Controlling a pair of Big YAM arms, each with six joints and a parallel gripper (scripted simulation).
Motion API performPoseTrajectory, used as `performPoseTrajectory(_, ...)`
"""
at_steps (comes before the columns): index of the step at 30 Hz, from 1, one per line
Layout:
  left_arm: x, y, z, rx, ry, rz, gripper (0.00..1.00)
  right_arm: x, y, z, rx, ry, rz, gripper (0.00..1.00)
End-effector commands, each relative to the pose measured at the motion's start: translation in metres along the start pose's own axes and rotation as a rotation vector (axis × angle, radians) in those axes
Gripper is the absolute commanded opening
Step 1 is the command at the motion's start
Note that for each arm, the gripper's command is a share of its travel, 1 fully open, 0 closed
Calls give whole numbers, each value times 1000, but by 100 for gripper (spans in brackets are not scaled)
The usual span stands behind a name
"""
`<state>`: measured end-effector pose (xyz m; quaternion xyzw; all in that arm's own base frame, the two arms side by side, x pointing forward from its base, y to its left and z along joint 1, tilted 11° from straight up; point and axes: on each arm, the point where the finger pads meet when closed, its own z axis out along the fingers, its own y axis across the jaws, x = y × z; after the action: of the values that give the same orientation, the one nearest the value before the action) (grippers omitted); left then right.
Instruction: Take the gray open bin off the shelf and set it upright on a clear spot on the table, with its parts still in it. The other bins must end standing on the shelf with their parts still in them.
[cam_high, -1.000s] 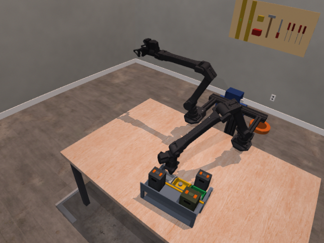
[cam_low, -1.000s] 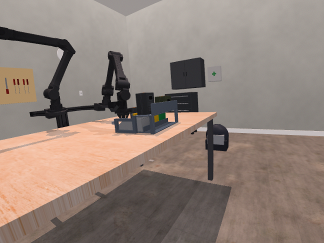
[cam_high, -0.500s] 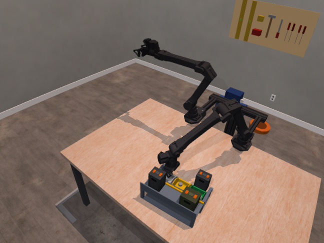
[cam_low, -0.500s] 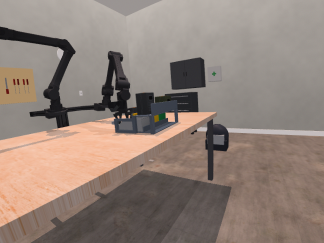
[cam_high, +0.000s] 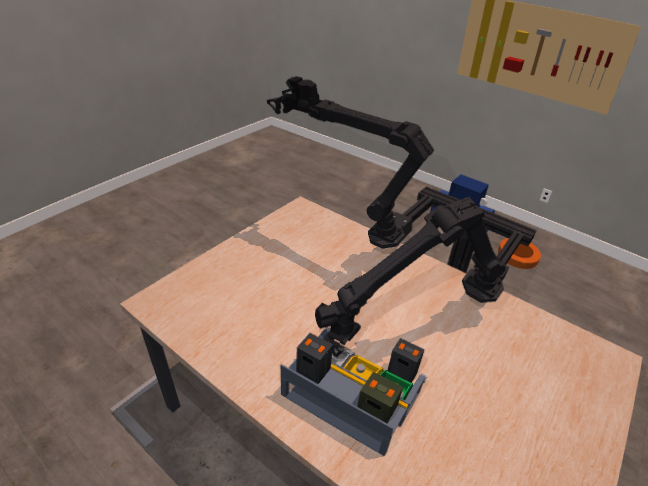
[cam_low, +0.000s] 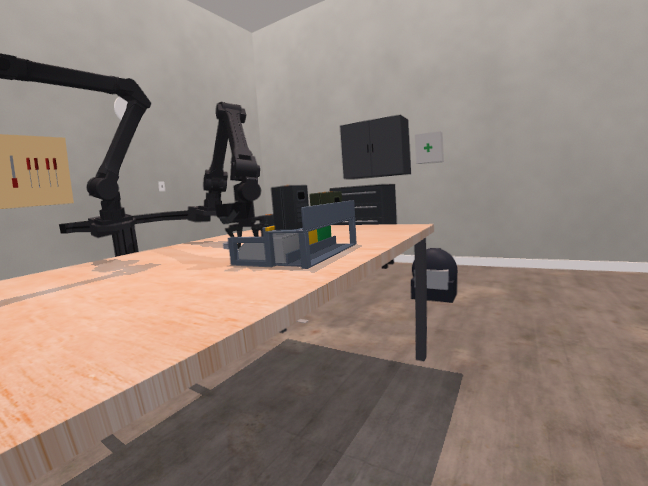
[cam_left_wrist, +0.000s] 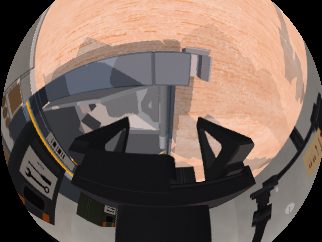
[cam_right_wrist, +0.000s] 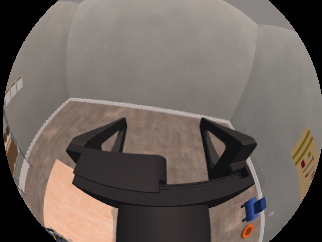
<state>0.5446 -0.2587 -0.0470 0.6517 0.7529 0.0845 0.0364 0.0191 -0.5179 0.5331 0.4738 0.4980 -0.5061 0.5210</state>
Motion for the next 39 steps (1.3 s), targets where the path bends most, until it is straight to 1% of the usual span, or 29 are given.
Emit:
performPoseTrajectory(1, 0, 6, -1, -10, -7, 9, 90, -11, -7, -6, 15, -30, 9, 100)
performPoseTrajectory(17, -1, 6, -4, -13, -8, 10, 90, -11, -7, -6, 15, -30, 9, 100)
performPoseTrajectory(20, -1, 8, -15, -20, -13, 10, 90, -11, -7, -6, 15, -30, 9, 100)
performPoseTrajectory(22, -1, 8, -15, -20, -13, 10, 90, -11, -7, -6, 15, -30, 9, 100)
performPoseTrajectory(23, -1, 9, -21, -23, -15, 10, 90, -11, -7, -6, 15, -30, 9, 100)
performPoseTrajectory(30, -9, 7, -35, -29, -21, 17, 90, -11, -7, -6, 15, -30, 9, 100)
performPoseTrajectory(37, -18, 19, -66, -55, -41, -3, 90, -11, -7, -6, 15, -30, 9, 100)
performPoseTrajectory(39, -18, 19, -66, -55, -41, -3, 90, -11, -7, -6, 15, -30, 9, 100)
